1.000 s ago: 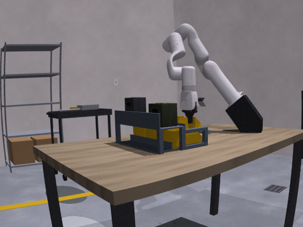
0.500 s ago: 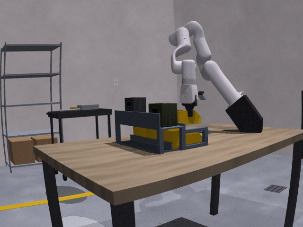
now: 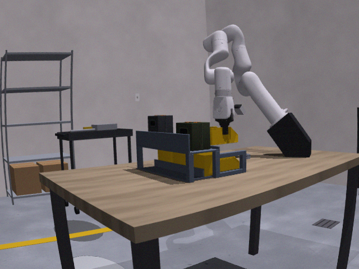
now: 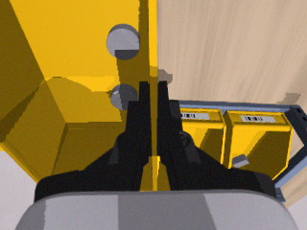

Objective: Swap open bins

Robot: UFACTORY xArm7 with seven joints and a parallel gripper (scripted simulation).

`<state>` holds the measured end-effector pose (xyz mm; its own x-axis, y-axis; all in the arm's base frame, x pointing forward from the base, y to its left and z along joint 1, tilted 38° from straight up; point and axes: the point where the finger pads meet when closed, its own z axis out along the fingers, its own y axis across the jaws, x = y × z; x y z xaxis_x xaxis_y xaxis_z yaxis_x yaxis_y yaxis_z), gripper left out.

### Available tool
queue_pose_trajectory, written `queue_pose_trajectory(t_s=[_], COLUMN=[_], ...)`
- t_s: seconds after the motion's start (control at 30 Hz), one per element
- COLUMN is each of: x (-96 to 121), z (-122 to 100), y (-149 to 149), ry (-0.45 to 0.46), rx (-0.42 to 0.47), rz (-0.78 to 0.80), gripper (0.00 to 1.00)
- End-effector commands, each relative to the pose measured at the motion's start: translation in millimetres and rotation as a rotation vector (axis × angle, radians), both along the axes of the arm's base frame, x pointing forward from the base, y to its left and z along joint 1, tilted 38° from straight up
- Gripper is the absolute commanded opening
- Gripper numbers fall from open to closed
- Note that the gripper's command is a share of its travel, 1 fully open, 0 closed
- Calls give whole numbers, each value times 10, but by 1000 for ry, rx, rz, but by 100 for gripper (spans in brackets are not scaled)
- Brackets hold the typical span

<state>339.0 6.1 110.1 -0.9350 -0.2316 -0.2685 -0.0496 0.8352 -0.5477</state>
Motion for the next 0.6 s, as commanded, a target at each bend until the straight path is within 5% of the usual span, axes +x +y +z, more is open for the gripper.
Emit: queue_pose_trajectory(t_s=[0.0,0.57], x=[8,-37], z=[12,62], y=[10,-97], ry=[-2,-25], rx=[1,17], rz=[2,-35], gripper=[0,0])
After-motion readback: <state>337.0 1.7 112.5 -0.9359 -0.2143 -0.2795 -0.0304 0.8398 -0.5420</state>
